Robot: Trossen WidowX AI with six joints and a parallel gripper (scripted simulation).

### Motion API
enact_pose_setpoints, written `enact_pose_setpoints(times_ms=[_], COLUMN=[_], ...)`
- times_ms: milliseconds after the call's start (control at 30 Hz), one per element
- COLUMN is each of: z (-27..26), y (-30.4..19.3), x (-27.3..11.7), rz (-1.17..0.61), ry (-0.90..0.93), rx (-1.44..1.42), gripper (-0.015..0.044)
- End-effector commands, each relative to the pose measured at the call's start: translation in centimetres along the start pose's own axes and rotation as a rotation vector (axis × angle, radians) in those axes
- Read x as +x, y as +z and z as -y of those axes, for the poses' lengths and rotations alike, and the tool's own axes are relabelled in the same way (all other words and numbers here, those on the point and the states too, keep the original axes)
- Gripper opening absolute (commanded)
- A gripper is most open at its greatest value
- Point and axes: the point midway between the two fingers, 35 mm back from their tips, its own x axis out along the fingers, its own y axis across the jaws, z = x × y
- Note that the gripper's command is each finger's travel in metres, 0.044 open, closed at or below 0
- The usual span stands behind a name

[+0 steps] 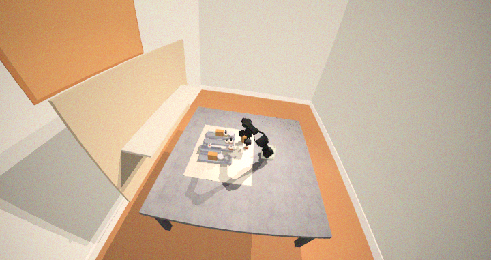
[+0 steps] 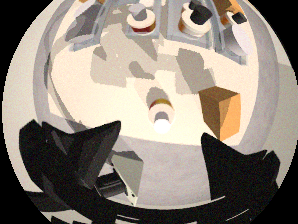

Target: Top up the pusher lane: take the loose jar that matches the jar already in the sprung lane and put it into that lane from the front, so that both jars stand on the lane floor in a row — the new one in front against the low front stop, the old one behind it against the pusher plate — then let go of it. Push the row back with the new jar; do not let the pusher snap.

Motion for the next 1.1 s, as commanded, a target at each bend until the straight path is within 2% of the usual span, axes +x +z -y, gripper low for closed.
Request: enact_pose_setpoints(times_ms=[0, 967, 1067], z=[-0.1, -0.2, -0.2], y=[-0.1, -0.2, -0.2], x=[0.9, 5.6, 5.6], rz=[-0.002, -0.001, -0.001], ry=[0.010, 0.012, 0.012], rx=[0.012, 0.011, 0.011], gripper=[0.0440, 0.0440, 0.0361])
